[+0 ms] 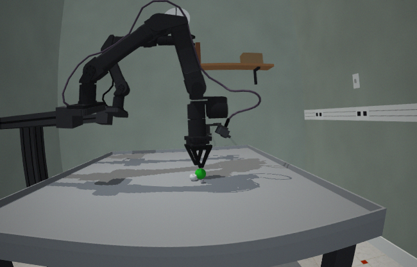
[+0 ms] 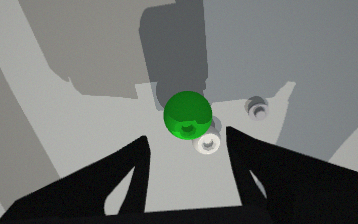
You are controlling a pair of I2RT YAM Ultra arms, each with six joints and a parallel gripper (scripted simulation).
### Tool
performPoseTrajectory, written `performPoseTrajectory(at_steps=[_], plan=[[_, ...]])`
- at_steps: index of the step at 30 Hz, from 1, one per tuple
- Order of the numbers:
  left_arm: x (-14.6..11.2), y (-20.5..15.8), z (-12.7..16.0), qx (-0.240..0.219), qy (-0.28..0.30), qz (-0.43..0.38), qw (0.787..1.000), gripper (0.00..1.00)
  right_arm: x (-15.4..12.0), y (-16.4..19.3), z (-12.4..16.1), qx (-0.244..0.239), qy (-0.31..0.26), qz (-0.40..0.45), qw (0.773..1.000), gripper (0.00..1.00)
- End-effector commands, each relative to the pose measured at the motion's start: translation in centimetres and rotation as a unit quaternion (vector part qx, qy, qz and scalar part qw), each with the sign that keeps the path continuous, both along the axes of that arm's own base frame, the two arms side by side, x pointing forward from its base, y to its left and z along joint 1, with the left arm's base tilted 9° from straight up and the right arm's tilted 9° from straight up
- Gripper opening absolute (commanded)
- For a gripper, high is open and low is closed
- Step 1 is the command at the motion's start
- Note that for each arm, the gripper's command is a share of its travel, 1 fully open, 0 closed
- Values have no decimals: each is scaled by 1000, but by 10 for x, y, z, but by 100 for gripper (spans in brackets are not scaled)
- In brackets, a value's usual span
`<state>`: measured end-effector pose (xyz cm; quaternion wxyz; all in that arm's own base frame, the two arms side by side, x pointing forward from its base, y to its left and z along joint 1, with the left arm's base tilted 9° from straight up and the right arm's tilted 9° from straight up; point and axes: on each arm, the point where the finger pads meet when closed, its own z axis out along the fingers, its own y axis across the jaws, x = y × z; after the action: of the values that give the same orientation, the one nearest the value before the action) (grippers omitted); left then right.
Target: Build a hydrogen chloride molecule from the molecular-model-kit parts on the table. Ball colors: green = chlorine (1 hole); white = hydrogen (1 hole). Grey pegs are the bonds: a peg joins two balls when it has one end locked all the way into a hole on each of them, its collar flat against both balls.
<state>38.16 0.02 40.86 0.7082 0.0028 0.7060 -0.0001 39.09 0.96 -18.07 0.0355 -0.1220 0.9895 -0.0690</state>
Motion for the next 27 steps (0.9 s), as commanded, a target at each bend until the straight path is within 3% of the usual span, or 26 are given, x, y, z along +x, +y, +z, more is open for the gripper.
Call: performPoseTrajectory(at_steps=[1, 27], plan=[[-9, -3, 6, 5, -4, -9, 1000, 100, 21, 2, 6, 7, -29, 5, 1000, 54], [-9, -3, 6, 5, -4, -9, 1000, 100, 27, -4, -27, 7, -30, 1, 1000, 54]])
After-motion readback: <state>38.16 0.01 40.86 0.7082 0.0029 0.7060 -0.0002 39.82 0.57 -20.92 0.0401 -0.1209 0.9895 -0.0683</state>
